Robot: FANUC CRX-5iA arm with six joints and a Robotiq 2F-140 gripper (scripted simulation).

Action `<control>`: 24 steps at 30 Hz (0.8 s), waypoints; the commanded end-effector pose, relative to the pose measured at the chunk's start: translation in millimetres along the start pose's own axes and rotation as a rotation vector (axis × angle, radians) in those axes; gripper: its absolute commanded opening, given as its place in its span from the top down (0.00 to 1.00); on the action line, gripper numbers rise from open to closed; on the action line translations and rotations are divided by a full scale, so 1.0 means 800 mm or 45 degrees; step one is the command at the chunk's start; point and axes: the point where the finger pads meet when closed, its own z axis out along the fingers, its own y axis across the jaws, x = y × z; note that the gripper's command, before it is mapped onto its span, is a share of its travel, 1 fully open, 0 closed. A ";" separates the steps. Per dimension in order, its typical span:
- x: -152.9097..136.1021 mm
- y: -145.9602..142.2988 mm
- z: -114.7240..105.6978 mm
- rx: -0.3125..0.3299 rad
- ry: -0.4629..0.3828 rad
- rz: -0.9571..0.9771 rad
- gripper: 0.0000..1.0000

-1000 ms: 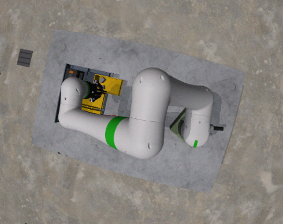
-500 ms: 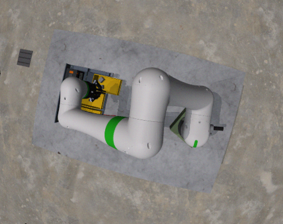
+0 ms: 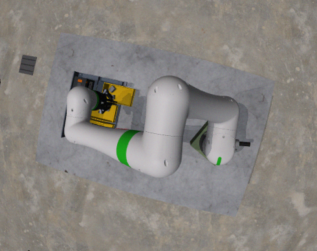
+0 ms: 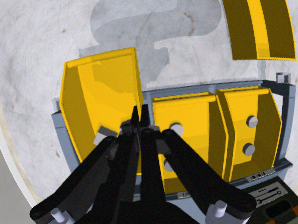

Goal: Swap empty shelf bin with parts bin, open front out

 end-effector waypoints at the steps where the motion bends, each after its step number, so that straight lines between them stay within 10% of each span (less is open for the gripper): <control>1: -0.001 0.000 -0.001 0.001 -0.004 0.000 0.90; 24: -0.004 0.000 -0.001 0.001 -0.008 0.000 0.90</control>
